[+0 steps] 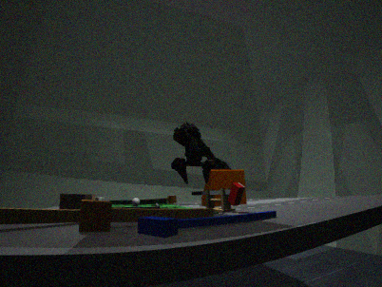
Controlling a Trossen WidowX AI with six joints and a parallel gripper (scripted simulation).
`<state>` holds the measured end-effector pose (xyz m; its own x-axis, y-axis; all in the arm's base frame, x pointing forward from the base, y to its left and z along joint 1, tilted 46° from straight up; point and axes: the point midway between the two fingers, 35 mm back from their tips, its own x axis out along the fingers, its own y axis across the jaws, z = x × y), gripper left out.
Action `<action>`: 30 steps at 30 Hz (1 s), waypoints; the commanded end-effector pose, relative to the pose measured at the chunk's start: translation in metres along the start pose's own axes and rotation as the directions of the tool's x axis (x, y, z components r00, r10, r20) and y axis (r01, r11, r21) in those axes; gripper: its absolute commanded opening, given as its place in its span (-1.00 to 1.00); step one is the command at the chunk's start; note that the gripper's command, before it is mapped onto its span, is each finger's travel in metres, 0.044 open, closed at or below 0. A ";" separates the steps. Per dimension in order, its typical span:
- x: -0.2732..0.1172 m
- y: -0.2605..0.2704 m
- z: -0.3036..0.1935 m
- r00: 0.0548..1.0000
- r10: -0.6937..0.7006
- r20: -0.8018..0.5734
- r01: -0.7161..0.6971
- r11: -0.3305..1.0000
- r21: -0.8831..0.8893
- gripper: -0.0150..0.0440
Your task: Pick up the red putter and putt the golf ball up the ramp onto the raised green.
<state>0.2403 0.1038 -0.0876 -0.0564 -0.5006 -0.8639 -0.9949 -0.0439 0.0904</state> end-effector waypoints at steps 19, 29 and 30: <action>0.049 -0.001 -0.010 1.000 0.012 0.002 -0.012 1.000 -0.025 1.00; 0.057 -0.001 -0.013 1.000 0.012 0.001 -0.012 1.000 -0.025 1.00; 0.059 -0.001 -0.013 1.000 0.012 0.001 -0.012 1.000 -0.025 1.00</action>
<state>0.2407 0.0691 -0.1283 -0.0642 -0.4934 -0.8674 -0.9926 -0.0586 0.1067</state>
